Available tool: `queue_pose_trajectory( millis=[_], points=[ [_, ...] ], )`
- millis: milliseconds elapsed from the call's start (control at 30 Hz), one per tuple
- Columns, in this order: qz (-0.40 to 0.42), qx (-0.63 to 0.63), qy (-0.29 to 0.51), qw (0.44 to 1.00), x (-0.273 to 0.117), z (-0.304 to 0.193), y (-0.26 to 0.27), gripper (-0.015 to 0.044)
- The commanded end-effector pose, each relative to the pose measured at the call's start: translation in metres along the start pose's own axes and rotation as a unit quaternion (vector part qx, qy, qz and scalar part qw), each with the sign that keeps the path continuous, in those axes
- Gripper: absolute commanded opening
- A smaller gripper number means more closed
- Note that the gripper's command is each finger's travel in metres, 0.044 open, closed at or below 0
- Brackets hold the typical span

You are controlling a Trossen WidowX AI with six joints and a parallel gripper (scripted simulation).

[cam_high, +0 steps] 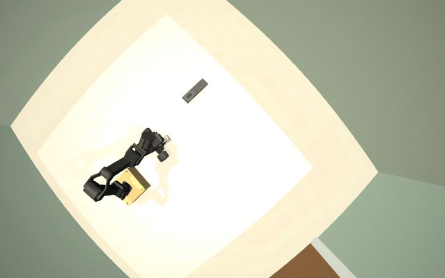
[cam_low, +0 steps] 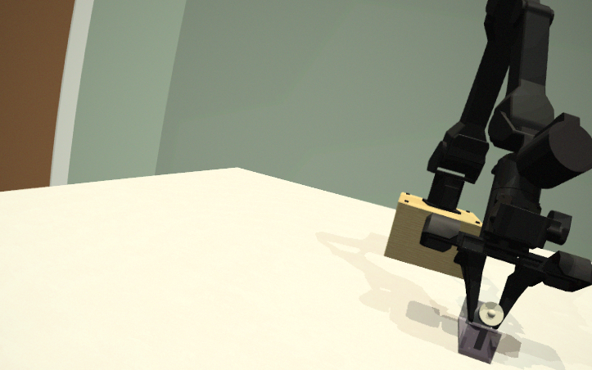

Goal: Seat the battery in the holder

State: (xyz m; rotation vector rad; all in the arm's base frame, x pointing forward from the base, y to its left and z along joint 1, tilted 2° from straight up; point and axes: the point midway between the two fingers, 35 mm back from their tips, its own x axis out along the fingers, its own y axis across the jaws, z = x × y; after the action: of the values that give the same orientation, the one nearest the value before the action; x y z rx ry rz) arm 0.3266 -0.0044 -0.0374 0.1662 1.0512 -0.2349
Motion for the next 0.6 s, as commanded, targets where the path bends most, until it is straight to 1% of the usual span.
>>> queue_pose_trajectory(
  millis=[0,567],
  points=[
    [-0.001,0.001,0.002,1.0,0.0009,-0.0048,-0.0012,0.0085],
    [0.0,0.001,0.011,1.0,-0.0006,-0.0143,-0.0014,0.0085]
  ],
)
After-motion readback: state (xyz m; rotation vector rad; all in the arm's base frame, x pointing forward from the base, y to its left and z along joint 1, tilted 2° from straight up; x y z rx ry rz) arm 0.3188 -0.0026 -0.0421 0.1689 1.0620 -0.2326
